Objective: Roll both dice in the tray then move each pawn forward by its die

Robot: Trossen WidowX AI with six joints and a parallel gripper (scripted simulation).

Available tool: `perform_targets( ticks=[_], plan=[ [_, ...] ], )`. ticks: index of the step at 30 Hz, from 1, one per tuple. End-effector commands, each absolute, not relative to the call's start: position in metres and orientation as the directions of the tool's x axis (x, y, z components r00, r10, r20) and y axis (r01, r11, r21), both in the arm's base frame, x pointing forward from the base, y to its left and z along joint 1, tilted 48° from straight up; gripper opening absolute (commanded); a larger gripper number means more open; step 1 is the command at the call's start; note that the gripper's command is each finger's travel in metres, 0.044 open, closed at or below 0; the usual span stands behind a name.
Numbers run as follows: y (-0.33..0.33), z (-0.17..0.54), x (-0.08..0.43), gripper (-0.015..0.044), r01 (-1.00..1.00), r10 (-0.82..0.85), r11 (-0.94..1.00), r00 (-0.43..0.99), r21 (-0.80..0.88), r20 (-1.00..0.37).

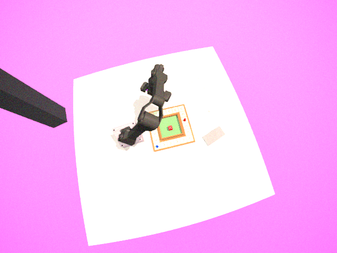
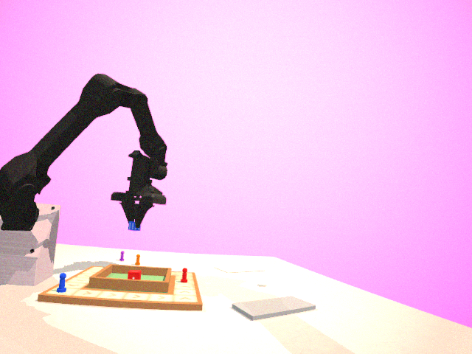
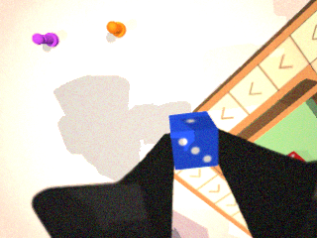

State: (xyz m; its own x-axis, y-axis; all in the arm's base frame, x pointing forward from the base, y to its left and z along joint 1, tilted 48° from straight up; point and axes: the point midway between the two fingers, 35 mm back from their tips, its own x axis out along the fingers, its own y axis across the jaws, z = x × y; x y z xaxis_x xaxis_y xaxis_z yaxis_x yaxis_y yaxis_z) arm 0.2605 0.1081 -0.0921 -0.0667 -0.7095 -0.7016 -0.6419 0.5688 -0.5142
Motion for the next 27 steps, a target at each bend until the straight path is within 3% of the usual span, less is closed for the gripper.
perform_targets(
  ticks=[1, 27],
  plan=[
    [0.09, -0.078, 0.263, 0.0, -0.72, -0.711, 0.518, -0.06, -0.463, -0.701],
    [-0.016, -0.013, 0.241, 0.0, -0.984, -0.732, 0.16, -0.067, -0.075, -0.678]
  ],
)
